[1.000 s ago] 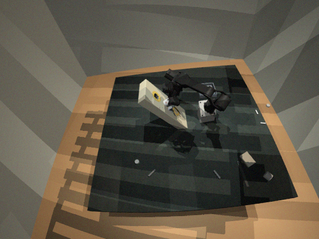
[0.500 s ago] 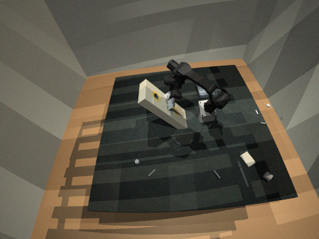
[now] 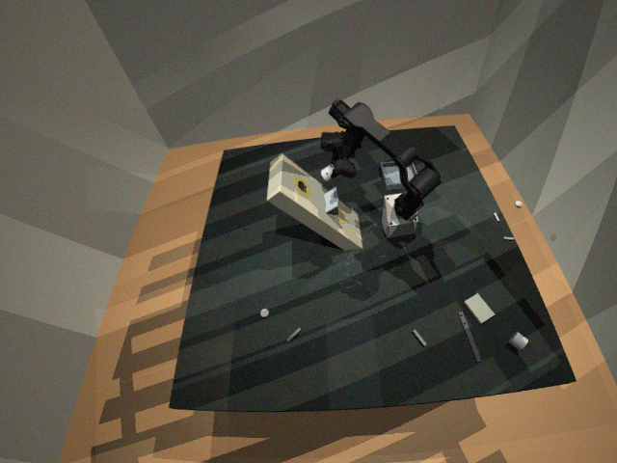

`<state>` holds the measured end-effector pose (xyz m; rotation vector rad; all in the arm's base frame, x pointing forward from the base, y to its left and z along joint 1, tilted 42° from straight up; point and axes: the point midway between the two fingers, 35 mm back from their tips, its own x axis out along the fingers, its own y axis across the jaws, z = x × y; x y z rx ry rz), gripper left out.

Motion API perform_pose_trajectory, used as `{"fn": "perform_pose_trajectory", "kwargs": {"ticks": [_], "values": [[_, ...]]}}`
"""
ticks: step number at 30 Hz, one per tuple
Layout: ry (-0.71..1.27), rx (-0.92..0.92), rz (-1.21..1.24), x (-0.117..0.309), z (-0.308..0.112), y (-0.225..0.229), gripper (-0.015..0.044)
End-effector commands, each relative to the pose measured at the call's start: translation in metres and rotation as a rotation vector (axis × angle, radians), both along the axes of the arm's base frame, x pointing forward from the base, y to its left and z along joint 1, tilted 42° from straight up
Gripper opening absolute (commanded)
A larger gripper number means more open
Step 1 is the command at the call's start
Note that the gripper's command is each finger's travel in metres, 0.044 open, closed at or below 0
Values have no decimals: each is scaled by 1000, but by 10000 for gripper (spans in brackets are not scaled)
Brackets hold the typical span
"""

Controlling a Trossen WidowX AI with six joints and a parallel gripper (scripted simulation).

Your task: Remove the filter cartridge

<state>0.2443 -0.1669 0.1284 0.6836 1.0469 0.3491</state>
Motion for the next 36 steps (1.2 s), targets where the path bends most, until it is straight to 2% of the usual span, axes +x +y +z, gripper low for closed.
{"fn": "perform_pose_trajectory", "kwargs": {"ticks": [1, 8, 11, 29, 36], "values": [[-7, -12, -5, 0, -13, -17, 0], [-9, -14, -5, -1, -42, -39, 0], [23, -2, -20, -4, -41, -33, 0], [604, -36, -642, -103, -142, -113, 0], [760, -51, -872, -141, -167, -130, 0]]}}
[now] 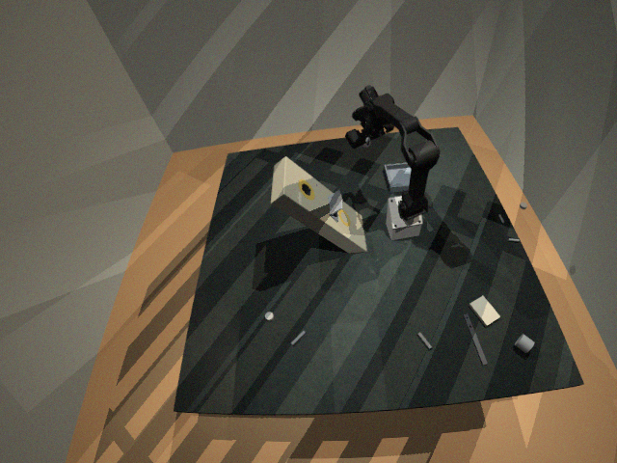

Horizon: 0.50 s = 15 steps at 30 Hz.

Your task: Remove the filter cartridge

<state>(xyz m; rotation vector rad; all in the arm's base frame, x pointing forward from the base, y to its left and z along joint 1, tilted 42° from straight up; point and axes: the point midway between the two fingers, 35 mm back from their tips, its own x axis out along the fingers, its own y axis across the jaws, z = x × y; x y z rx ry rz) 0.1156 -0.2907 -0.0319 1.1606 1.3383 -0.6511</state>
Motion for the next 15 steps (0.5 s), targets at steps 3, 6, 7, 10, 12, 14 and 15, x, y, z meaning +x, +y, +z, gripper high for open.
{"fn": "perform_pose_trajectory", "kwargs": {"ticks": [3, 6, 7, 10, 12, 14, 15], "values": [[49, -18, -74, -12, -7, -7, 0], [59, -20, -86, -17, -10, -7, 0], [72, -23, -101, -23, -15, -6, 0], [120, -31, -156, -45, -32, -4, 0], [152, -35, -193, -60, -43, -1, 0], [185, -39, -230, -74, -53, 2, 0], [198, -40, -249, -81, -58, 5, 0]]}}
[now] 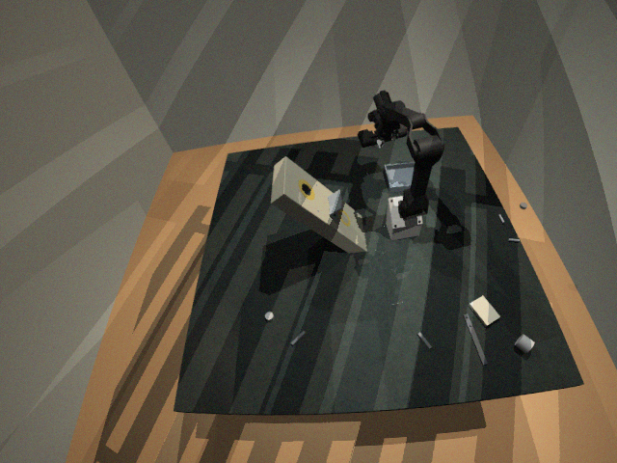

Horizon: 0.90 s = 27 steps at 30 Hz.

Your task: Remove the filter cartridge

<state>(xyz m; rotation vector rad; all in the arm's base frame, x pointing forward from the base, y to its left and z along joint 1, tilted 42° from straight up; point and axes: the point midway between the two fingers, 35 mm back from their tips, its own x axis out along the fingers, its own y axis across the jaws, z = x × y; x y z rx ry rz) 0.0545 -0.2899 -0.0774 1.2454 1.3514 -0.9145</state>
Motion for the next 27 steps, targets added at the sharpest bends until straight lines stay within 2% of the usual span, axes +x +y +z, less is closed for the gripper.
{"fn": "perform_pose_trajectory", "kwargs": {"ticks": [1, 17, 27], "values": [[54, -11, -73, -26, -17, 7, 0], [301, -9, -347, -118, -71, 70, 0], [313, -8, -359, -122, -82, 79, 0]]}}
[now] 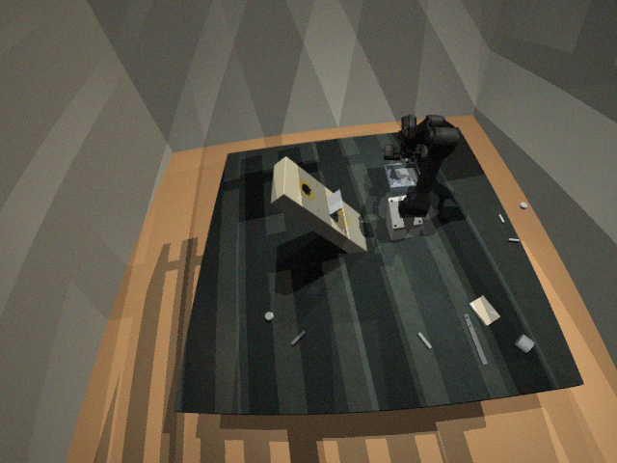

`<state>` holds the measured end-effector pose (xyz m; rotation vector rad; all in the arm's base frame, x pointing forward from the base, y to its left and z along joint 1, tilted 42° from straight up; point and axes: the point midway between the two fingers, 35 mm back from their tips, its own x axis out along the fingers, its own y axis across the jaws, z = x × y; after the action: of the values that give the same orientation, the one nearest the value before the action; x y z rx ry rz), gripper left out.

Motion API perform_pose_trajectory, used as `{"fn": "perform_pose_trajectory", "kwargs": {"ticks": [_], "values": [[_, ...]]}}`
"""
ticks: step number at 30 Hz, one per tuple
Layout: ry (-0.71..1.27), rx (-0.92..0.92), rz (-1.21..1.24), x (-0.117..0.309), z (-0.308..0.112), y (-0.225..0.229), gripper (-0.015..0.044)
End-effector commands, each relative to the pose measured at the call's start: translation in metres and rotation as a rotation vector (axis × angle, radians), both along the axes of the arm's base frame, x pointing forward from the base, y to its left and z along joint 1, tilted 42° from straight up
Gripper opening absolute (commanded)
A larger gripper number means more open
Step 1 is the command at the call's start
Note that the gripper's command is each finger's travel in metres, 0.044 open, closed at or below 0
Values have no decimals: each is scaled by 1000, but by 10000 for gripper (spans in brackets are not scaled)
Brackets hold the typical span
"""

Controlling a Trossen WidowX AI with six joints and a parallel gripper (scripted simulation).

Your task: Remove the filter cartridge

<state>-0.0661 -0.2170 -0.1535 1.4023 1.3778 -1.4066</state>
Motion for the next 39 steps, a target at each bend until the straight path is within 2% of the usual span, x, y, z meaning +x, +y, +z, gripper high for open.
{"fn": "perform_pose_trajectory", "kwargs": {"ticks": [1, 17, 33, 34, 39], "values": [[5, 5, -5, -2, -10, 9, 0], [6, 6, -5, -4, -53, 50, 0], [1, 16, -7, -2, -51, 49, 420], [1, 16, -7, -2, -51, 49, 440], [0, 16, -7, -2, -37, 34, 440]]}}
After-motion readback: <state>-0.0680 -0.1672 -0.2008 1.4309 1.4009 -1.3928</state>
